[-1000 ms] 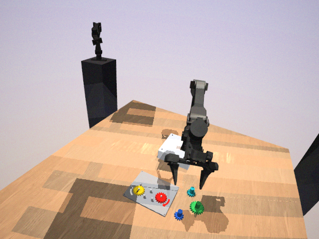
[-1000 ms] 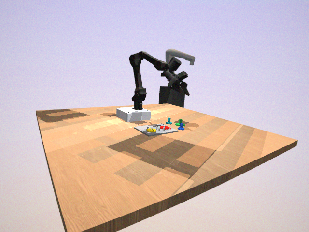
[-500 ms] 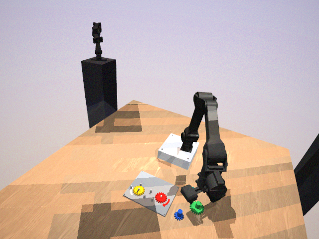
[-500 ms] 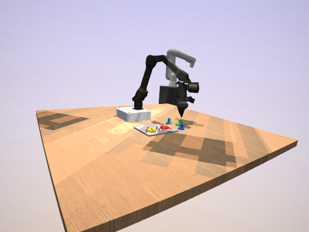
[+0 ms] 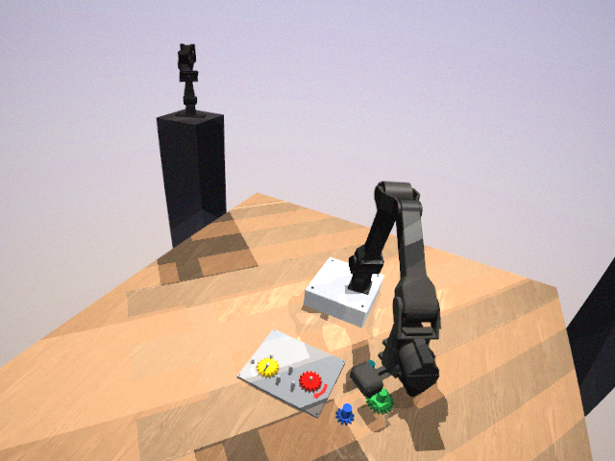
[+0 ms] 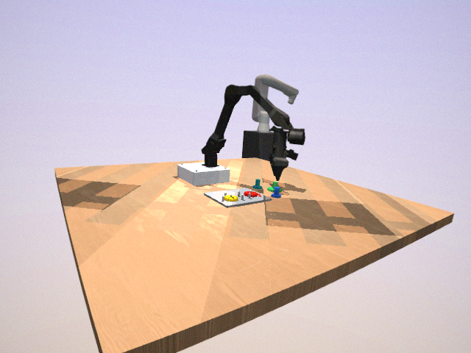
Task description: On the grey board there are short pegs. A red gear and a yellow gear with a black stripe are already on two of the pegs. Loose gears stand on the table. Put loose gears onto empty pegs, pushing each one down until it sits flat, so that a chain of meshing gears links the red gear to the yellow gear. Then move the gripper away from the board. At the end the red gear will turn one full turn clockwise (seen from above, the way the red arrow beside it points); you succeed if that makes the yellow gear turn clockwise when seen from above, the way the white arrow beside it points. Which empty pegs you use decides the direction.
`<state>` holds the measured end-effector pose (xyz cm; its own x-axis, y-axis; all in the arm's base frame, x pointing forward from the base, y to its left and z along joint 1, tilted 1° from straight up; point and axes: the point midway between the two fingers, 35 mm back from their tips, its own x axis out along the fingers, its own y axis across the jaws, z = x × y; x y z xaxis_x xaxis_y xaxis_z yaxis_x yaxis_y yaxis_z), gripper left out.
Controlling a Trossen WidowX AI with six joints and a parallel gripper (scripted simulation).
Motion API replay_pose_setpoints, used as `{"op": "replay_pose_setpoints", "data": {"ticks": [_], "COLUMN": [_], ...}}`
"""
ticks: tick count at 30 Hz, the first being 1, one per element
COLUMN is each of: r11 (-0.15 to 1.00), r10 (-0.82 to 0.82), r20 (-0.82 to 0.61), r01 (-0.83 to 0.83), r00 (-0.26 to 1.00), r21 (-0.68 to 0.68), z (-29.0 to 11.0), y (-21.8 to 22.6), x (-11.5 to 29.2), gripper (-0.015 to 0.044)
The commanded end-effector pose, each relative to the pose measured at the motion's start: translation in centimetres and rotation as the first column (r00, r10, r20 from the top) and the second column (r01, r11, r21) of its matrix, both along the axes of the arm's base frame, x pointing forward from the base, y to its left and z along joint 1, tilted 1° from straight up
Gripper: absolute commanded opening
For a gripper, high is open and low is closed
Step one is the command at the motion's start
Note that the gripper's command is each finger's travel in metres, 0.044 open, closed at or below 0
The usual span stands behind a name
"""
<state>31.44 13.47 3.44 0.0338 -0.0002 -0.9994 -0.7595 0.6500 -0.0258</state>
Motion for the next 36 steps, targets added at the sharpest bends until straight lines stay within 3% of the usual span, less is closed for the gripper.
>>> {"op": "replay_pose_setpoints", "data": {"ticks": [1, 23, 36], "r11": [1.000, 1.000, 1.000], "r10": [0.004, 0.004, 0.004], "r20": [-0.005, -0.006, -0.006], "r01": [-0.004, -0.004, -0.004], "r00": [1.000, 1.000, 1.000], "r21": [-0.006, -0.006, -0.006], "z": [-0.8, -2.9, -2.9], "y": [-0.1, -0.1, -0.1], "x": [-0.2, -0.1, -0.1], "gripper": [0.0440, 0.0440, 0.0099]}}
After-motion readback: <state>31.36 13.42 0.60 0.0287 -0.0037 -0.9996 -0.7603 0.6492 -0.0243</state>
